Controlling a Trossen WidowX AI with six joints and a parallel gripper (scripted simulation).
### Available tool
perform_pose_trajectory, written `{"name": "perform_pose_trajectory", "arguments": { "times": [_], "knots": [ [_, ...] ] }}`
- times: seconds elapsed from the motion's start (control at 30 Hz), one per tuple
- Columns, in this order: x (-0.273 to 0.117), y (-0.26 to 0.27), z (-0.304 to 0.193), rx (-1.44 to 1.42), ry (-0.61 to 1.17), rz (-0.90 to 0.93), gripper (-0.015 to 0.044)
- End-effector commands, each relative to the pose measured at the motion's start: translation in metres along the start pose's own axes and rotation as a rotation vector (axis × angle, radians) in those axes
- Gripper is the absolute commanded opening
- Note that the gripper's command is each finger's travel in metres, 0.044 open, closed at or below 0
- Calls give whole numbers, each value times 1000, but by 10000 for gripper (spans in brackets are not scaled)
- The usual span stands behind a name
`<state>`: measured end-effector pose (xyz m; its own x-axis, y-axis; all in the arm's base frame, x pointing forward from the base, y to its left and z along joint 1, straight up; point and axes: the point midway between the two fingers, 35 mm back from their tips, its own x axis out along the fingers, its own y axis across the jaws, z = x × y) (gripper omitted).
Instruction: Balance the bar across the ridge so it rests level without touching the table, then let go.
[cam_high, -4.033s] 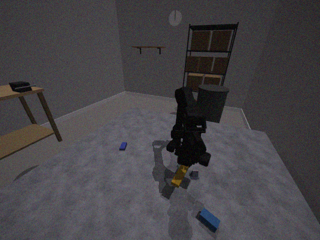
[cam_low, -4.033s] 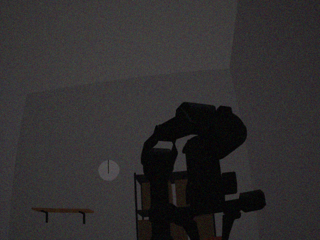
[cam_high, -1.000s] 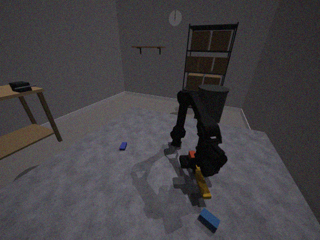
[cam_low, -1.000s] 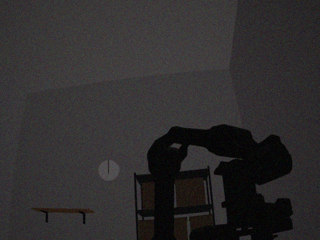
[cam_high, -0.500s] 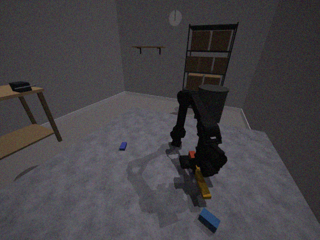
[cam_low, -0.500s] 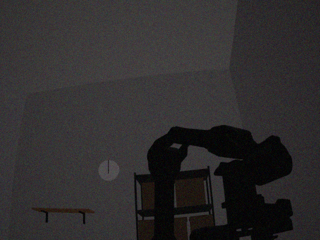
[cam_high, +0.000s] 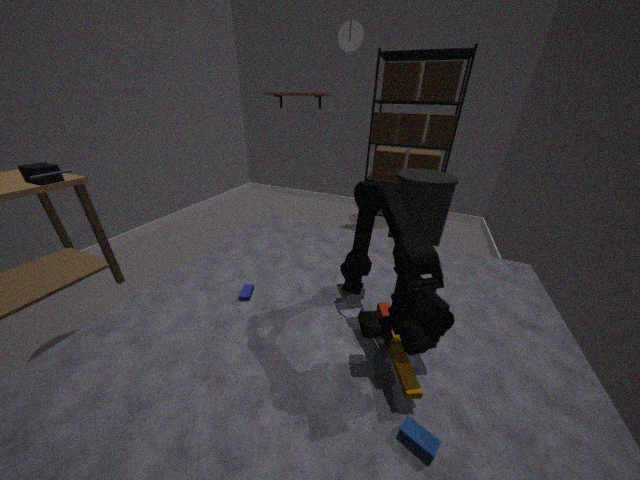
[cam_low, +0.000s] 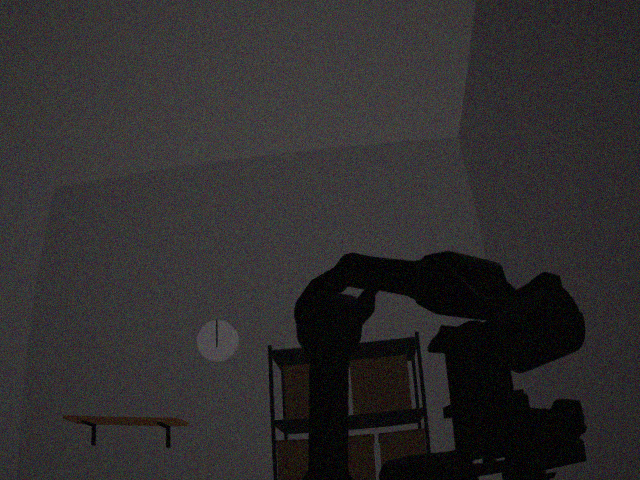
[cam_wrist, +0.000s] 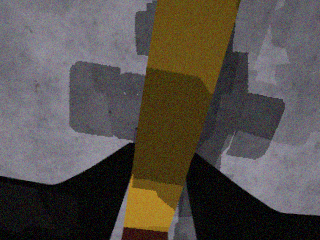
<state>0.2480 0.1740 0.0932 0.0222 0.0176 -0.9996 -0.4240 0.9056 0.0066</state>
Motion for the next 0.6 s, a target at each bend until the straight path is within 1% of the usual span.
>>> {"name": "perform_pose_trajectory", "arguments": {
  "times": [0.0, 0.57],
  "knots": [
    [0, 0, 0, 3, -1, -2, 0],
    [2, 0, 0, 3, -1, -2, 0]
  ]
}}
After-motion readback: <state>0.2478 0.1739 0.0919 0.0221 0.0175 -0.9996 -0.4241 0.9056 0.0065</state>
